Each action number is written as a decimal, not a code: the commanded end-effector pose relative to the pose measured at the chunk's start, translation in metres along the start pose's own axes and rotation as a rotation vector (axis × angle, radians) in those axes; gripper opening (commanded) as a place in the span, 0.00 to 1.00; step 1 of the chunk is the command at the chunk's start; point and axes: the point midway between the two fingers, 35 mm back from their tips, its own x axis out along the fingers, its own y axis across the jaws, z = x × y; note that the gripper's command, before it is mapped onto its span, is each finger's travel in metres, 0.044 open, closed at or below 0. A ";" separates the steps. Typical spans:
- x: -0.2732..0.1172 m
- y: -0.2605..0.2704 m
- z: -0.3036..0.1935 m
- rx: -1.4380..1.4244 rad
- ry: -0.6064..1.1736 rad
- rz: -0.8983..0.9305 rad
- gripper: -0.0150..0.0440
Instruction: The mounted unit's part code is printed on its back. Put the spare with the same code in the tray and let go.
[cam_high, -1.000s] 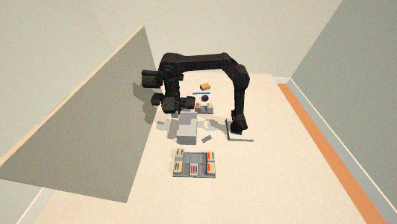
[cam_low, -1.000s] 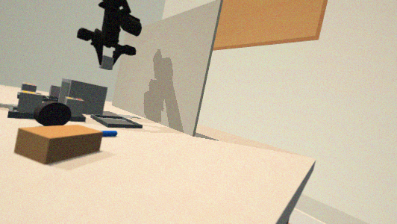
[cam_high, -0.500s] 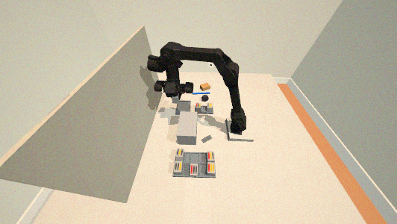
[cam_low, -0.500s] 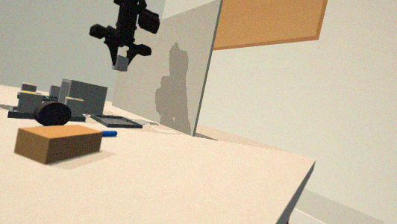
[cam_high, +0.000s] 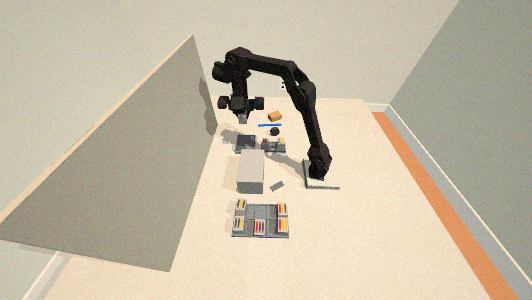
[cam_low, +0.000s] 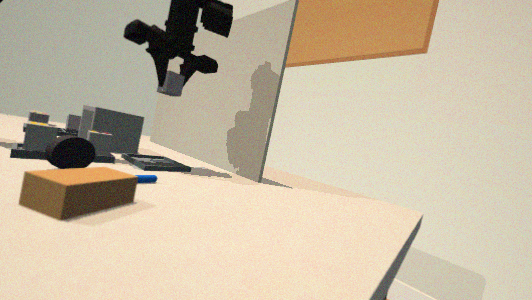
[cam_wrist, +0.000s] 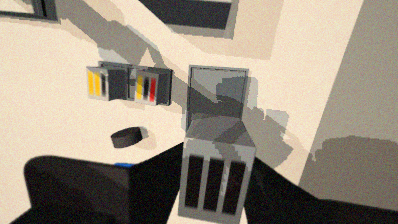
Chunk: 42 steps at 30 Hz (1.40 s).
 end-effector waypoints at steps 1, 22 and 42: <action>0.001 -0.001 -0.002 -0.016 -0.001 0.004 0.25; 0.015 -0.004 -0.004 -0.016 0.000 0.004 0.25; 0.029 -0.006 -0.005 -0.016 0.000 0.003 0.25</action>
